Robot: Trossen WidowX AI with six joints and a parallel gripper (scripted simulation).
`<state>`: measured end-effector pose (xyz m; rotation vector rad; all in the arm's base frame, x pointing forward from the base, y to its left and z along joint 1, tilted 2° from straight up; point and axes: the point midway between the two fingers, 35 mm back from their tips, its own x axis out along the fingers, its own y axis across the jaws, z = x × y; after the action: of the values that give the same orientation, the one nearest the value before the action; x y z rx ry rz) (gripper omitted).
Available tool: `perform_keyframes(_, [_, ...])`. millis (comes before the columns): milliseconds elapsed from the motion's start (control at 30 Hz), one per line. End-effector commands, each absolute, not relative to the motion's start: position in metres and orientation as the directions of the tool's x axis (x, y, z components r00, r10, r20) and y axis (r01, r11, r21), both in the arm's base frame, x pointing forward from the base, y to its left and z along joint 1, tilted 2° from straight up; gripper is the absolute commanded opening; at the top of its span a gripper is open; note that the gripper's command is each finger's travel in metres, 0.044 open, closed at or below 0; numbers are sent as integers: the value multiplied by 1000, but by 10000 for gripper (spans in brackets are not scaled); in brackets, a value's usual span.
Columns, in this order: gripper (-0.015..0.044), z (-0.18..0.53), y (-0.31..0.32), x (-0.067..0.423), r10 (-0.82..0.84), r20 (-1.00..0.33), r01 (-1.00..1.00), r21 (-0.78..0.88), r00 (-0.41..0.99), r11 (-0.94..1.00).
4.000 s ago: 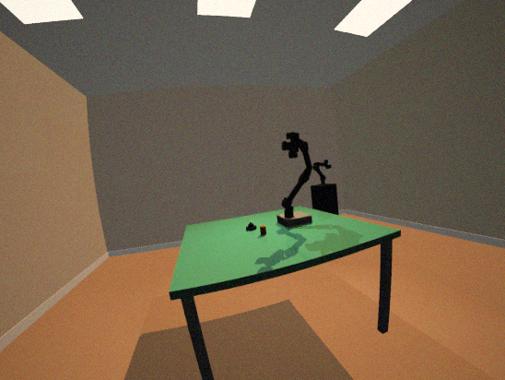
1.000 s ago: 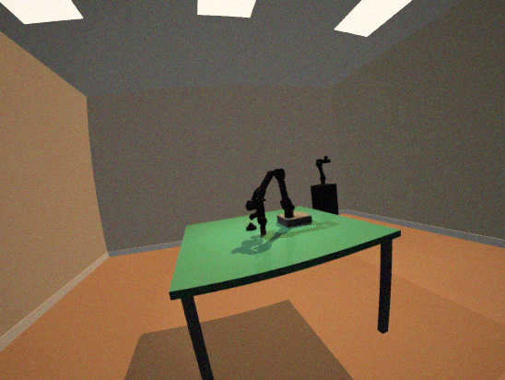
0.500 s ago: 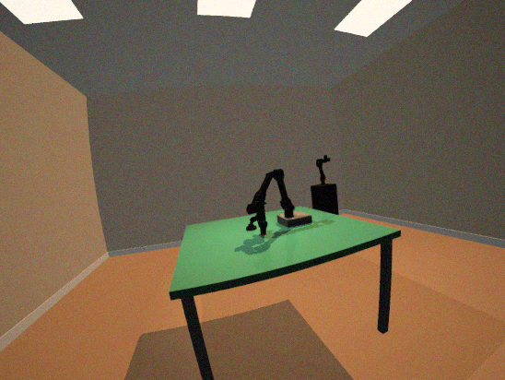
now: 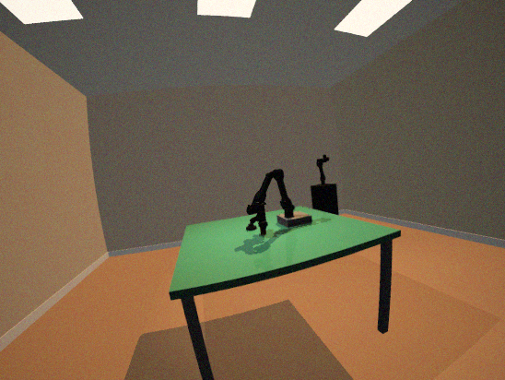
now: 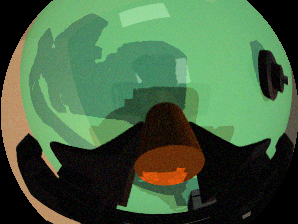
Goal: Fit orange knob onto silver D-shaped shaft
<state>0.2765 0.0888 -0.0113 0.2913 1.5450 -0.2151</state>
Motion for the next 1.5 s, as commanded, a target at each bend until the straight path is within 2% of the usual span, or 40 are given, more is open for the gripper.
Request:
perform_keyframes(0, [138, -12, 89, 277, 45, -999, 319, 48, 18, 946])
perform_keyframes(167, [6, 4, 90, 286, 68, -996, 289, 81, 54, 954])
perform_keyframes(200, [0, 10, 90, 286, 67, -996, 290, 79, 52, 954])
perform_keyframes(800, [0, 124, 83, 276, 45, -999, 318, 49, 21, 947])
perform_keyframes(967, [0, 128, 82, 275, 47, -999, 318, 51, 21, 947])
perform_keyframes(1467, [0, 152, 69, 275, 319, -941, 293, 338, 111, 894])
